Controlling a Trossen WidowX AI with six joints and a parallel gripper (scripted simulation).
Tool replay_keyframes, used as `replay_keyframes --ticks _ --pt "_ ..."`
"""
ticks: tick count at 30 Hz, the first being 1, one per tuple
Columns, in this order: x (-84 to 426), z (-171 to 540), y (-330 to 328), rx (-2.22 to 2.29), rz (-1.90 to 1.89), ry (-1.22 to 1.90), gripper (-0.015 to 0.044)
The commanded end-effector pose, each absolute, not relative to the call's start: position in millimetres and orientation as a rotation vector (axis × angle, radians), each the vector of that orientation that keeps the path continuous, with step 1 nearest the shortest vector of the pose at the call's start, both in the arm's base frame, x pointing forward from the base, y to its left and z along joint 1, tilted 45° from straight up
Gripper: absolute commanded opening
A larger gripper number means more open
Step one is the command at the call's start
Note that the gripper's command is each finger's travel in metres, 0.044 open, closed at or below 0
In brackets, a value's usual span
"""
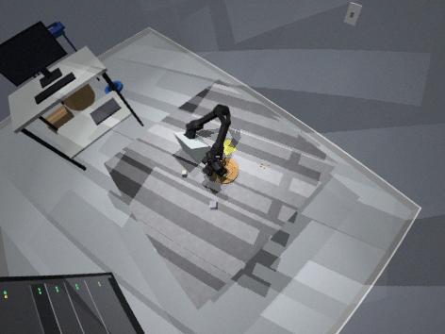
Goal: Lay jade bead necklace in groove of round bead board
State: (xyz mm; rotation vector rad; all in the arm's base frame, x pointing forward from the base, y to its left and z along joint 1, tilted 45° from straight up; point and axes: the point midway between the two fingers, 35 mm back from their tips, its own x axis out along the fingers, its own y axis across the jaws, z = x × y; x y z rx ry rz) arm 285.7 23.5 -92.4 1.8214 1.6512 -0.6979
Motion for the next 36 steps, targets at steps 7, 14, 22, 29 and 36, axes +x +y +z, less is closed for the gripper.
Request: replay_keyframes --ticks 7,14,22,29,36 --pt "285.3 -91.0 22.3 1.824 -0.698 1.652 0.0" --pt "283.2 -86.6 19.0 1.831 -0.702 1.656 0.0" --pt "281.9 -92.6 22.9 1.832 -0.702 1.656 0.0" --pt "284.0 -92.7 21.7 1.823 -0.696 1.649 0.0026" --pt "284.0 -92.7 21.7 1.823 -0.696 1.649 0.021"
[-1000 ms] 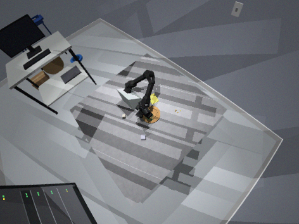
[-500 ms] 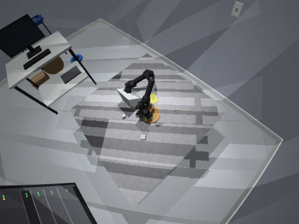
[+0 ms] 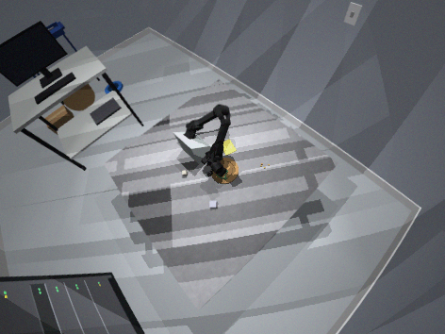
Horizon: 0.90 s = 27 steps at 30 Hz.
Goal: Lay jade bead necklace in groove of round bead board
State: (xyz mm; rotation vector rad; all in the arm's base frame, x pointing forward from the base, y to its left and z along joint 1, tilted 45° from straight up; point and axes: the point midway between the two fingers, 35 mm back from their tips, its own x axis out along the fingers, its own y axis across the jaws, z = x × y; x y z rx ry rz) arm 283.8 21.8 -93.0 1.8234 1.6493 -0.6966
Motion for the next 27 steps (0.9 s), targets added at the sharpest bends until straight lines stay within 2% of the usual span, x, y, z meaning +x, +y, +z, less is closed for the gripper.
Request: replay_keyframes --ticks 1,9,27 --pt "284.0 -92.7 21.7 1.823 -0.696 1.649 0.0236" --pt "282.4 -91.7 21.2 1.827 -0.704 1.655 0.044" --pt "281.9 -88.1 17.6 1.831 -0.702 1.656 0.044"
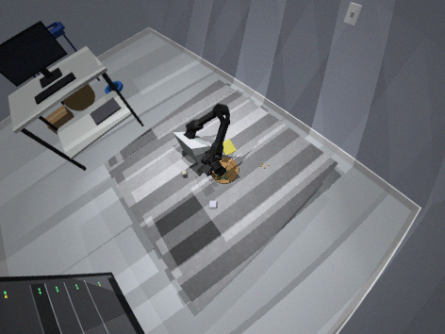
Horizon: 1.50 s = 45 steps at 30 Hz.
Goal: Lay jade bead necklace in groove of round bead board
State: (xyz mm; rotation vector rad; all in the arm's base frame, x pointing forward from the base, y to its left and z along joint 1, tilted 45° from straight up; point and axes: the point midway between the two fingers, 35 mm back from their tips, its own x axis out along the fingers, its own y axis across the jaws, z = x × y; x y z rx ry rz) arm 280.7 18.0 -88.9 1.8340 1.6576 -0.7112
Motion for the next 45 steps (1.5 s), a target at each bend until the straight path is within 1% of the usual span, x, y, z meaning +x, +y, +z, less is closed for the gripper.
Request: replay_keyframes --ticks 1,2,4,9,14,19,33,45 --pt "281.9 -88.1 17.6 1.831 -0.702 1.656 0.044" --pt "281.9 -88.1 17.6 1.831 -0.702 1.656 0.044" --pt "285.1 -87.5 16.8 1.787 -0.642 1.659 0.0387" --pt "308.6 -81.8 10.6 1.444 -0.22 1.642 0.0256" --pt "332.1 -74.4 4.7 1.067 0.175 1.557 0.0125" --pt "354.4 -65.8 -0.6 0.711 0.499 1.427 0.012" --pt "380.5 -53.2 -6.4 0.193 0.9 1.166 0.012" --pt "381.3 -52.8 -6.6 0.167 0.918 1.15 0.012"
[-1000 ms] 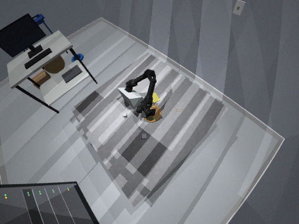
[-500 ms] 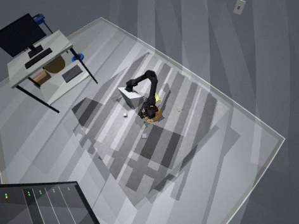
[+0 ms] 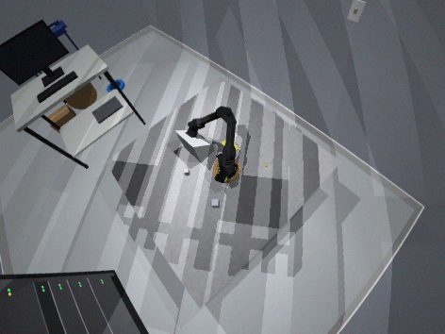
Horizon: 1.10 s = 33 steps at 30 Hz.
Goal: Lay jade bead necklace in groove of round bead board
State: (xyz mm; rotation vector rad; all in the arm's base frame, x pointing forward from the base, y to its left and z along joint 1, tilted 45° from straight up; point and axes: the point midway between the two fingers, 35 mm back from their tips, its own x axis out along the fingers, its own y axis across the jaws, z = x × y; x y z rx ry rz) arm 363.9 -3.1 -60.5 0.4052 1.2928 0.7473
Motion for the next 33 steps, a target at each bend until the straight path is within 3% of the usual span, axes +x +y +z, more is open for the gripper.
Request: replay_keyframes --ticks 1,33 --pt "381.3 -52.8 -6.6 0.167 0.918 1.15 0.012" --pt "384.9 -70.8 10.6 0.162 0.917 1.148 0.012"
